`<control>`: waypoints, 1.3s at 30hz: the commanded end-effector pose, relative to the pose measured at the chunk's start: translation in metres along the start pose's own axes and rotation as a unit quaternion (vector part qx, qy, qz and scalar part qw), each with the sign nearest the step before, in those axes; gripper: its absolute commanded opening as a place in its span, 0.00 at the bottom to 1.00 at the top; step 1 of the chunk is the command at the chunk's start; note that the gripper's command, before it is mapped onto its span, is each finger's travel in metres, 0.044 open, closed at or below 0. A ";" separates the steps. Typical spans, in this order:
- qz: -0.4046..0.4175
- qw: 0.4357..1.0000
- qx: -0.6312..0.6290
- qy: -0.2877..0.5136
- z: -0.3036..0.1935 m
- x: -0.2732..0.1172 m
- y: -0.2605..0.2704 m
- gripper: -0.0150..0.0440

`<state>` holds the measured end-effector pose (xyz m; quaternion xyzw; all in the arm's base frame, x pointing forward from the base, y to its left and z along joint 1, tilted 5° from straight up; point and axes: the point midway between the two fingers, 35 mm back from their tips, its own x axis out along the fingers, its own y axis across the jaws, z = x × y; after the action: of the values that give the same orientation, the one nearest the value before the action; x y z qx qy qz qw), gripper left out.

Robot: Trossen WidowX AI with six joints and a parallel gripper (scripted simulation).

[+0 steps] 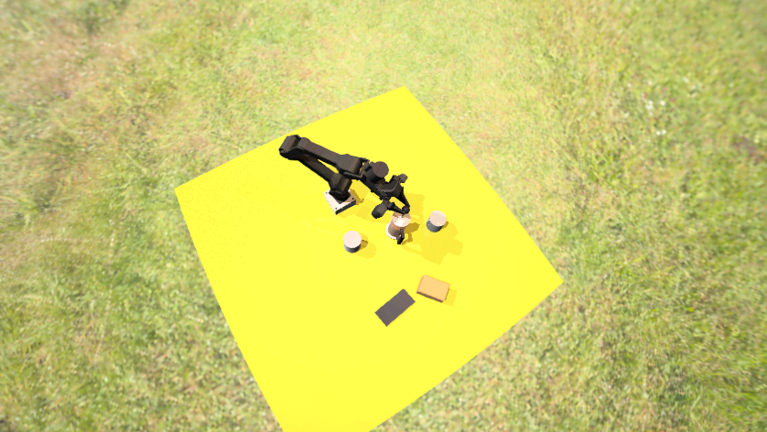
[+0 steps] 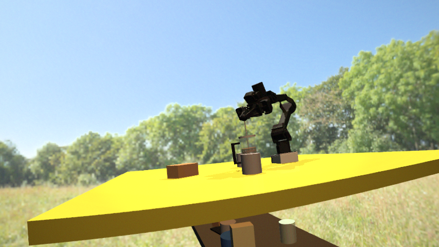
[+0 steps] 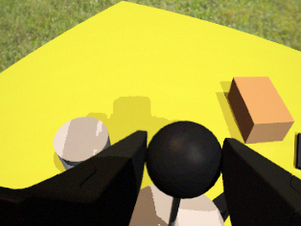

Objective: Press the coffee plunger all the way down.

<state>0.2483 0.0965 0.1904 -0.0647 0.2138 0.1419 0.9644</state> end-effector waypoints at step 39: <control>0.000 0.999 -0.009 0.039 -0.035 0.034 -0.001 0.47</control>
<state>0.2651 0.0988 0.1546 -0.0685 0.2328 0.1417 0.9597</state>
